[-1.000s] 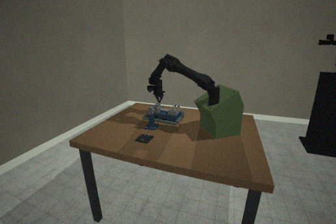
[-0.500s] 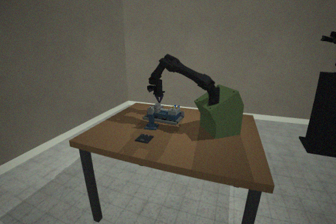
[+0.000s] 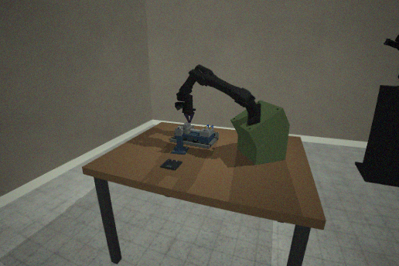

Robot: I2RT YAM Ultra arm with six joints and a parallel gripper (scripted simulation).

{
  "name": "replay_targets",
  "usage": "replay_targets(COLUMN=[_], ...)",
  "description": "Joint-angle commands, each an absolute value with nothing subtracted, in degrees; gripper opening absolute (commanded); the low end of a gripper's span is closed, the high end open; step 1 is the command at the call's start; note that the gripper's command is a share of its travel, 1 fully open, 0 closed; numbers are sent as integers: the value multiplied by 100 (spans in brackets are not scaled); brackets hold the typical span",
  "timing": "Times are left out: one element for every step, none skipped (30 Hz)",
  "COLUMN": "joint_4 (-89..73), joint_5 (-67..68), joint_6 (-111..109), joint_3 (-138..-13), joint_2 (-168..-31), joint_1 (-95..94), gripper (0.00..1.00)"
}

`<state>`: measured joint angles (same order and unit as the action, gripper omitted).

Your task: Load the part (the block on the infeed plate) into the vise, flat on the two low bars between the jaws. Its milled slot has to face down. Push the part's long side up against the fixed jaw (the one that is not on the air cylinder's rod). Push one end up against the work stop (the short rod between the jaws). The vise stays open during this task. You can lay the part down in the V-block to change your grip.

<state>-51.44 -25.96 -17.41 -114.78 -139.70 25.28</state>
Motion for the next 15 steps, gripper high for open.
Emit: replay_targets(joint_4=[-5024, -5021, -5017, -5013, -5009, -5005, -5001, -4996, -4992, -4988, -4984, -4980, -4976, -4972, -4969], joint_5=[-2573, -2573, -2576, -2576, -2575, -2573, -2572, -2572, -2571, -2573, -2573, -2572, -2571, -2569, -2568], joint_6=[-1706, -1702, -1699, -1696, -1694, -1692, -1690, -1689, -1688, -1687, -1686, -1684, -1682, -1681, -1679], joint_3=[-11692, -11693, -11695, -11697, -11699, -11701, -11699, -11699, -11697, -11696, -11695, -11695, -11695, -11696, -11696], joint_2=[-13826, -13843, -13867, -13890, -13915, -13939, -13926, -13923, -13913, -13910, -13915, -13928, -13948, -13968, -13987], joint_1=[2631, 2624, 2617, 2610, 2603, 2597, 2590, 2583, 2580, 2580, 2586, 2594, 2601, 2604, 2602], gripper=[0, 0, 0, 0, 0, 0, 0, 0, 0, 0, 0, 0, 0, 0, 0])
